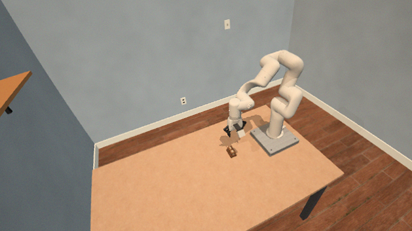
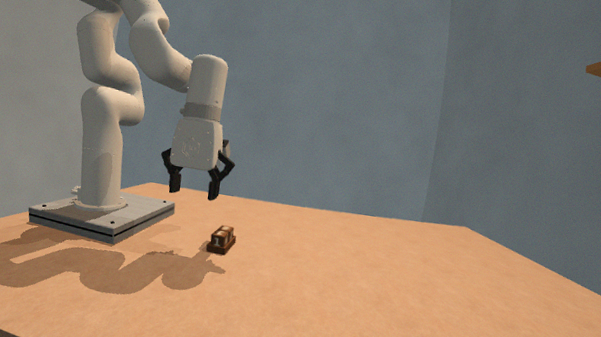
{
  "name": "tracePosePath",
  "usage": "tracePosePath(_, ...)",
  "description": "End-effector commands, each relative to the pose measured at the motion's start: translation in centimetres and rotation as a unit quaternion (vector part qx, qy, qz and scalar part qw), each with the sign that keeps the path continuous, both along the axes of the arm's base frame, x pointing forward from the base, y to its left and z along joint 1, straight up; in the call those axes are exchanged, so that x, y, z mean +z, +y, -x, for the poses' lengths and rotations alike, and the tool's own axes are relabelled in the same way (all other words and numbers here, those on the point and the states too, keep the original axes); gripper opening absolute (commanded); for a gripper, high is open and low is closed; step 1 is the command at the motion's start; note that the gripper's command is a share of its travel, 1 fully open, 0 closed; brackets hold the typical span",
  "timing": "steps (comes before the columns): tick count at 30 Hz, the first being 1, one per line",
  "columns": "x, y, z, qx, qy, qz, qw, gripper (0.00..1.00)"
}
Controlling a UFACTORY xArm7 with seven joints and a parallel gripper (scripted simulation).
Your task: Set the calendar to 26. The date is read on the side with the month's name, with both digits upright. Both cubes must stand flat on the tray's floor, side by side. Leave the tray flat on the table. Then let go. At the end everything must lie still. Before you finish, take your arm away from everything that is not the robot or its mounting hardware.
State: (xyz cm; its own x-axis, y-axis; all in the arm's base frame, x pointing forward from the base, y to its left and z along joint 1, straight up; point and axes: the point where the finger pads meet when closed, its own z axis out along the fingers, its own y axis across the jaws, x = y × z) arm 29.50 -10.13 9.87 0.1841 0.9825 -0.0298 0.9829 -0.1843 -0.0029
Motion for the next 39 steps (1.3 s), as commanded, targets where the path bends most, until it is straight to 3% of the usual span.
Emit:
tracePosePath(1, -0.1, -0.2, 0.5, 0.086, -0.001, -0.008, 0.996, 1.0)
tracePosePath(6, -0.2, -0.3, 0.8, 0.125, -0.001, -0.01, 0.992, 1.0)
tracePosePath(9, -0.4, -0.3, 1.4, 0.195, 0.0, -0.012, 0.981, 1.0)
tracePosePath(16, -0.7, -0.4, 2.0, 0.276, 0.001, -0.015, 0.961, 1.0)
tracePosePath(27, -0.9, -0.4, 2.1, 0.286, 0.001, -0.015, 0.958, 1.0)
tracePosePath(39, -4.7, -0.5, 2.1, 0.286, 0.001, -0.015, 0.958, 1.0)
